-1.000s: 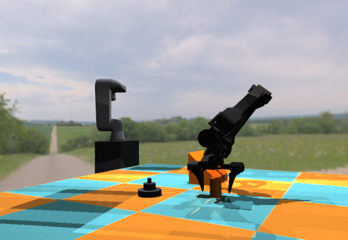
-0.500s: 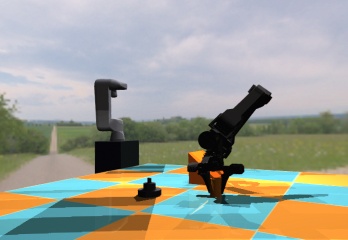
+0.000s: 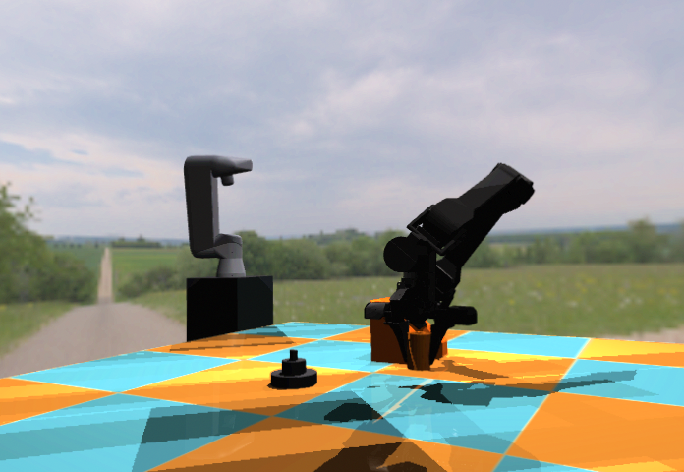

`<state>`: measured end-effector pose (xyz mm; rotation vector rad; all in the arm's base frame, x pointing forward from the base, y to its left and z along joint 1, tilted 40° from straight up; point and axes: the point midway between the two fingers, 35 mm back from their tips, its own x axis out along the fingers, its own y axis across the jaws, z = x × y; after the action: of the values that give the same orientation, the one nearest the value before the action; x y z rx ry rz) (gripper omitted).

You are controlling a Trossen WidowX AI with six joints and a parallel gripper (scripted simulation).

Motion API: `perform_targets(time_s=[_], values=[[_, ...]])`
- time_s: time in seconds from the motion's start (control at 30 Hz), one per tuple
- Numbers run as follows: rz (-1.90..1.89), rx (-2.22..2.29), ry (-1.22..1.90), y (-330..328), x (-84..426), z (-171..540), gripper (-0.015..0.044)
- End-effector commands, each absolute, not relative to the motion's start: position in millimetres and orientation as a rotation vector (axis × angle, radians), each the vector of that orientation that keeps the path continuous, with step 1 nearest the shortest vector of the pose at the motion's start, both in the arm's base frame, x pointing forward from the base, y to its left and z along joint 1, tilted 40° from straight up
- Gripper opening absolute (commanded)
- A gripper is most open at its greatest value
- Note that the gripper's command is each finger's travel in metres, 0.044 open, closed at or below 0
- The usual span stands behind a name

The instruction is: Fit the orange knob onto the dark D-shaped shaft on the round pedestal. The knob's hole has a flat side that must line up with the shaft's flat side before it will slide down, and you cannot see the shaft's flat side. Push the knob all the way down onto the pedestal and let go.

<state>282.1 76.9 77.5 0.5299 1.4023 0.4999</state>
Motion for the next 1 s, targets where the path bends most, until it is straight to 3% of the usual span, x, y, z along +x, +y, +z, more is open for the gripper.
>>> perform_targets(time_s=[0.0,0.5,0.97], values=[[0.498,0.519,1.393,62,284,93,0.0],[0.549,0.519,1.417,11,263,160,0.0],[0.546,0.516,1.417,-6,279,146,0.0]])
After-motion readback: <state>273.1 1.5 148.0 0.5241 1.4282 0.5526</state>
